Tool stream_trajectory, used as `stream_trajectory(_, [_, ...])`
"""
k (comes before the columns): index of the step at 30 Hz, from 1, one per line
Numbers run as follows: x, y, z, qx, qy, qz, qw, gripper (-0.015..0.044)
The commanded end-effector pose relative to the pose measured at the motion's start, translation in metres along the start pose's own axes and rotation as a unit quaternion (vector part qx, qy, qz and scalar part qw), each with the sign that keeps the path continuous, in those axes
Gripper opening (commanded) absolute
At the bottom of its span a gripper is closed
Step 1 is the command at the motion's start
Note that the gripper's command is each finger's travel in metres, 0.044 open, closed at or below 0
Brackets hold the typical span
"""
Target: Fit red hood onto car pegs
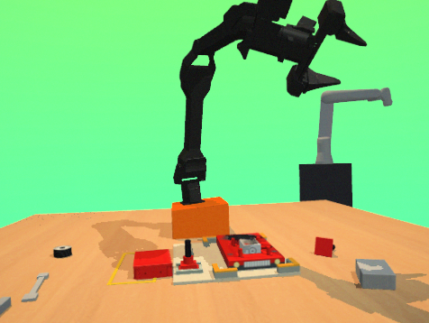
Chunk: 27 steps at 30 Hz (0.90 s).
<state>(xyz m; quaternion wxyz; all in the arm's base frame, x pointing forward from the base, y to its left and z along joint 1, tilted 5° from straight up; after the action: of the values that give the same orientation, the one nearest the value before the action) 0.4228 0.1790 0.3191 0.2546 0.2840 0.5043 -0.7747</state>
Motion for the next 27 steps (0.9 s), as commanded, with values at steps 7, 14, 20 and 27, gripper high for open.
stream_trajectory(7, [0.019, 0.051, 0.027, 0.105, 0.011, -0.125, 0.986, 0.0440])
stream_trajectory(14, [0.054, 0.108, 0.069, 0.231, 0.033, -0.281, 0.931, 0.0440])
stream_trajectory(20, [0.093, 0.147, 0.109, 0.329, 0.059, -0.402, 0.852, 0.0440])
stream_trajectory(27, [0.146, 0.179, 0.158, 0.429, 0.091, -0.524, 0.730, 0.0440])
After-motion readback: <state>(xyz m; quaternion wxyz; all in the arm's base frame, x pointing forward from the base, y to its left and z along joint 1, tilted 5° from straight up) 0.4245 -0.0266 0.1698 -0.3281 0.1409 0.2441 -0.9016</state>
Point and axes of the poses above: the point midway between the two fingers, 35 mm back from their tips, its own z axis back along the fingers, its own x axis across the jaws, y = z × x, the point moved 4 cm from there along z, back along the fingers, and after that the axes turned 9 degrees about z, right-handed, at the moved point
